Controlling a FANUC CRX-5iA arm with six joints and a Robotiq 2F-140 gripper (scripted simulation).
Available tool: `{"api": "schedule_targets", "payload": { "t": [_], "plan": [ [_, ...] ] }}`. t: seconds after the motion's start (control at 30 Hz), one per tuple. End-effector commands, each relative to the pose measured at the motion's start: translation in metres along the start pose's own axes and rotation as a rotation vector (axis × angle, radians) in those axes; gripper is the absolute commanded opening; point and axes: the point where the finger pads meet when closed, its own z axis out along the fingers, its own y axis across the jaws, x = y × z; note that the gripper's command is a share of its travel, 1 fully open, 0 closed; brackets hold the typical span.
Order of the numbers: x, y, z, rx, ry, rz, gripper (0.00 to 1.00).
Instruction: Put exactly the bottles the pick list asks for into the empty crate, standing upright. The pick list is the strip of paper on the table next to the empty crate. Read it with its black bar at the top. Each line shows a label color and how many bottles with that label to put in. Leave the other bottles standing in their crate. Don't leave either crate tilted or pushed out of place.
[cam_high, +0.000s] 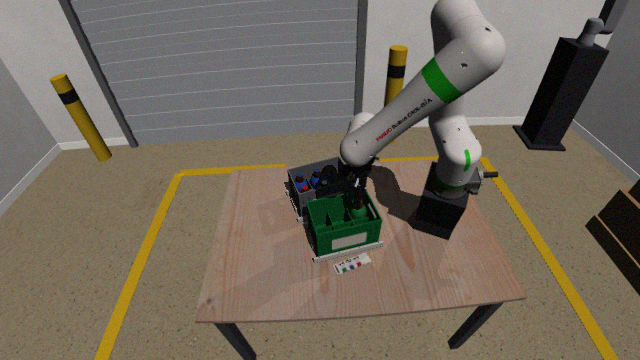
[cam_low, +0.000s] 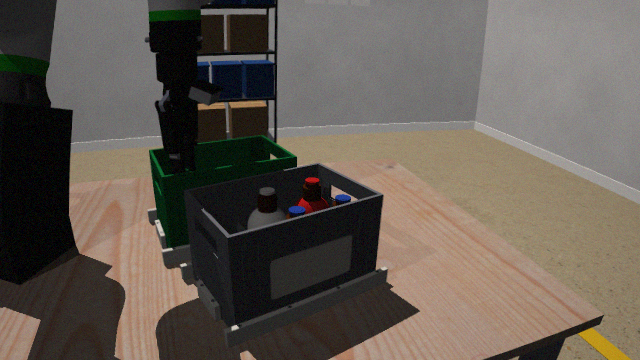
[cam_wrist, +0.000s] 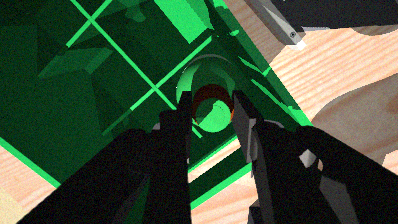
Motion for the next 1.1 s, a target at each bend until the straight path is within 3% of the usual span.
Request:
{"api": "schedule_targets", "payload": {
  "t": [0.0,0.3,0.33,1.07],
  "plan": [
    [0.0007,-0.0001,0.0007,0.000,0.001,0.000,0.10],
    [0.0007,0.0000,0.0018,0.000,0.001,0.000,0.10],
    [0.0007,-0.0001,0.0040,0.000,0.001,0.000,0.44],
    [0.0007,0.0000,0.0040,0.000,0.001,0.000,0.44]
  ]
}}
